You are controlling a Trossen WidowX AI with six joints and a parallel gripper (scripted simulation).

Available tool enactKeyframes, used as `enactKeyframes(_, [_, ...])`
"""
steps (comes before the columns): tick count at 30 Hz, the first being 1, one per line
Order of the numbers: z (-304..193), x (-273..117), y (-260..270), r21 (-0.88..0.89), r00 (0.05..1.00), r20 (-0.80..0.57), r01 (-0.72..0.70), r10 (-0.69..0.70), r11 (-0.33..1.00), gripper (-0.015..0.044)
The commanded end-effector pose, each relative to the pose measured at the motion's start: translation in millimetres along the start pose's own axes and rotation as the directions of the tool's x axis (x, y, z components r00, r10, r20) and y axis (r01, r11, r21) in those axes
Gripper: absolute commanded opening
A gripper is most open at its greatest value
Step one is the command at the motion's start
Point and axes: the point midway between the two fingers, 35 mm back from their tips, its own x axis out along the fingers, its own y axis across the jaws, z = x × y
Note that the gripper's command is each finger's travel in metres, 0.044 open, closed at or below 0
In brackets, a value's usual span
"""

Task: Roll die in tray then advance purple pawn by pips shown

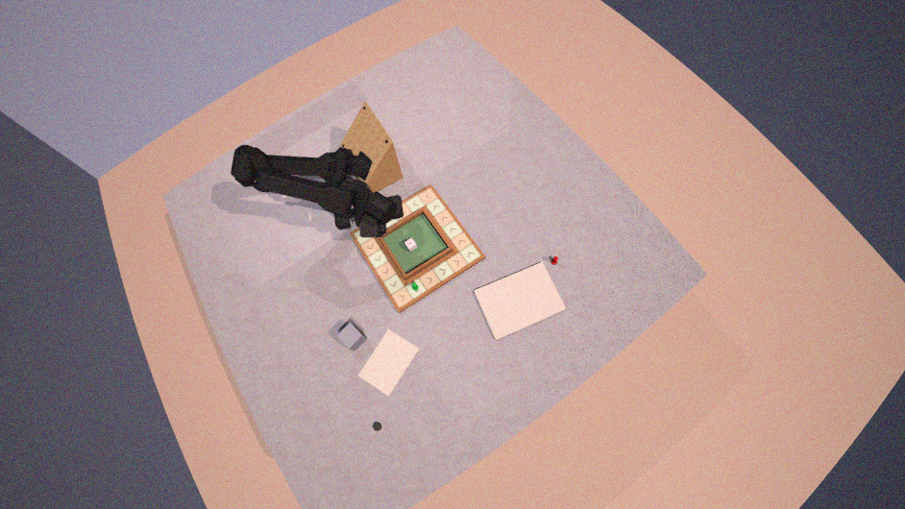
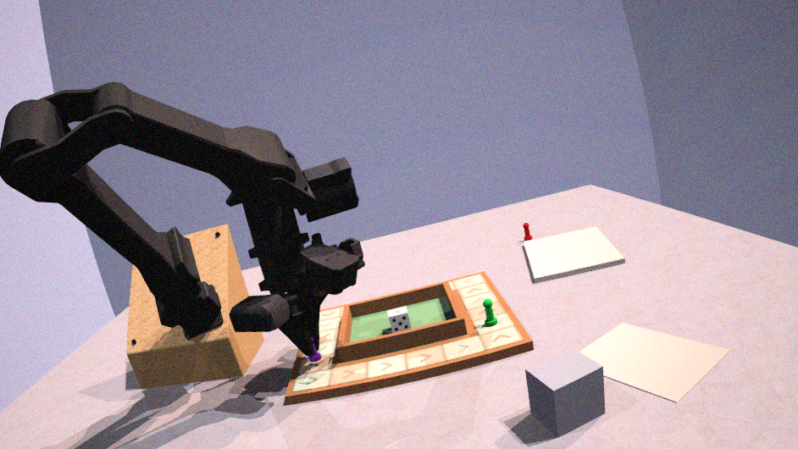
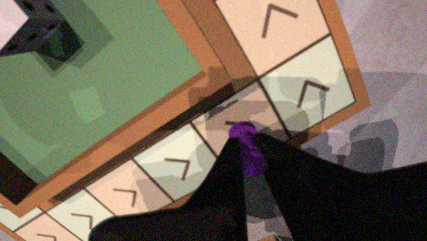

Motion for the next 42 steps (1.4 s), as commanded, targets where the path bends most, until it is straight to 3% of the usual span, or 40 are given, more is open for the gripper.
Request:
enactKeyframes(1, [0, 6, 0, -0.005, 1.000, 0.000, 0.005, -0.005, 1.000, 0.0000])
enactKeyframes(4, [-1, 9, -1, -0.005, 1.000, 0.001, 0.005, -0.005, 1.000, 0.0000])
enactKeyframes(14, [0, 4, 0, 0.000, 1.000, 0.000, 0.000, 0.000, 1.000, 0.0262])
enactKeyframes(18, [0, -35, 1, -0.005, 1.000, -0.001, 0.000, 0.000, 1.000, 0.0368])
enactKeyframes(21, [0, -44, 1, -0.006, 1.000, -0.001, 0.003, -0.003, 1.000, 0.0440])
enactKeyframes(25, [1, -51, 6, -0.041, 1.000, -0.001, -0.002, 0.002, 0.999, 0.0440])
enactKeyframes(33, [-18, -126, 66, -0.412, 1.000, -0.003, -0.005, 0.004, 0.911, 0.0440])
enactKeyframes(42, [-14, -123, 64, -0.378, 1.000, 0.007, -0.021, 0.025, 0.926, 0.0440])
